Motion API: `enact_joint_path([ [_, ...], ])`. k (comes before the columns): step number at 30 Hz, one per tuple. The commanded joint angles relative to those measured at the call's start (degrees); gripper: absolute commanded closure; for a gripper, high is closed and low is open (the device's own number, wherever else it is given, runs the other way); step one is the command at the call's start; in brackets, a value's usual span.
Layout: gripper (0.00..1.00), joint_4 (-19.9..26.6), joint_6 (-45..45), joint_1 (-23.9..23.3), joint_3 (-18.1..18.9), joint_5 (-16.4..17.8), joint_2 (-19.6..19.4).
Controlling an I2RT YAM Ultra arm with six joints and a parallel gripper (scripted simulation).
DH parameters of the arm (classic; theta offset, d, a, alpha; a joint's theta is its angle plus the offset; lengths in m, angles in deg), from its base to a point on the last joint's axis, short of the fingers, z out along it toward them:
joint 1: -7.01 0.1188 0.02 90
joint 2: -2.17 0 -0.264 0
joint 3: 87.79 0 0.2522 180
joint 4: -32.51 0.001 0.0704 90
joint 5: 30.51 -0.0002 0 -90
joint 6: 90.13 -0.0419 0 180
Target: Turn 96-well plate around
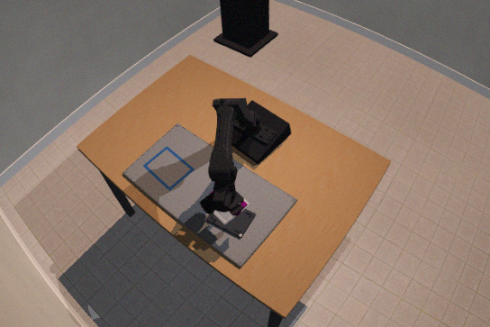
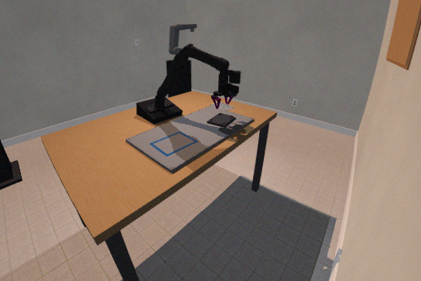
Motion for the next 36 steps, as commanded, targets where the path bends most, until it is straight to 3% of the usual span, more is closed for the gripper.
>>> enact_joint_path([
  [1, 1.00, 0.97, -0.35, 0.02, 1.58, -0.68, 2.04],
  [4, 1.00, 0.97, -0.35, 0.02, 1.58, -0.68, 2.04],
  [36, 1.00, 1.23, 53.93, -0.60, 2.64, -0.52, 0.49],
])
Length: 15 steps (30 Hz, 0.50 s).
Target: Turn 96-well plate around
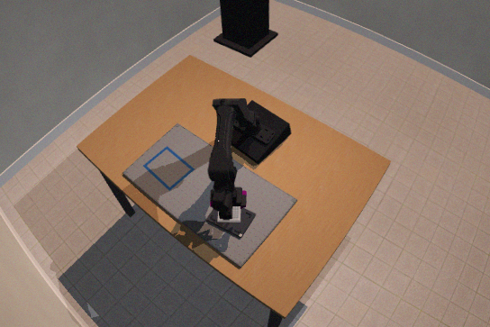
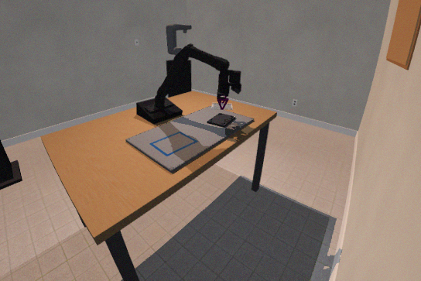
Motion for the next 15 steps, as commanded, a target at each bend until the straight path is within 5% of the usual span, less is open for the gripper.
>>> enact_joint_path([
  [1, 1.00, 0.67, 9.45, -0.24, 2.27, -0.35, 0.64],
  [15, 1.00, 0.52, 32.31, 0.08, 2.18, -0.30, 0.97],
])
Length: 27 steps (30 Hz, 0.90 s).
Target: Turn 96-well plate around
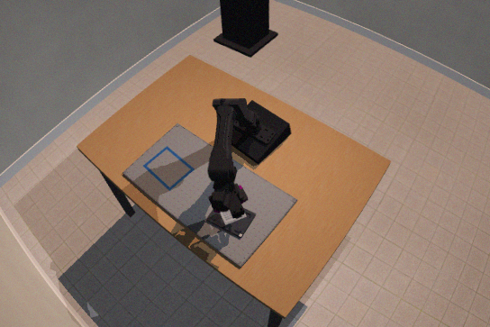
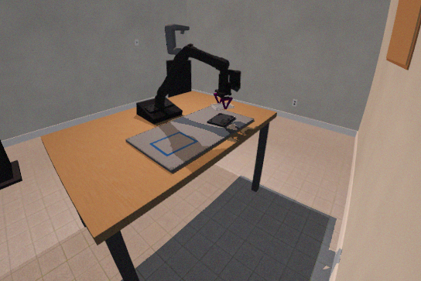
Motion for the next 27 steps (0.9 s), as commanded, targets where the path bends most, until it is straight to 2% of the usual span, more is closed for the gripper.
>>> enact_joint_path([
  [1, 1.00, 0.50, 8.86, 0.11, 1.82, -0.25, 0.98],
  [12, 1.00, 0.30, 29.81, 0.38, 1.71, -0.20, 1.44],
  [14, 1.00, 0.30, 29.81, 0.38, 1.71, -0.20, 1.44],
  [18, 1.00, 0.22, 36.66, 0.48, 1.67, -0.18, 1.61],
  [27, 1.00, 0.03, 36.59, 0.78, 1.03, -0.20, 1.71],
])
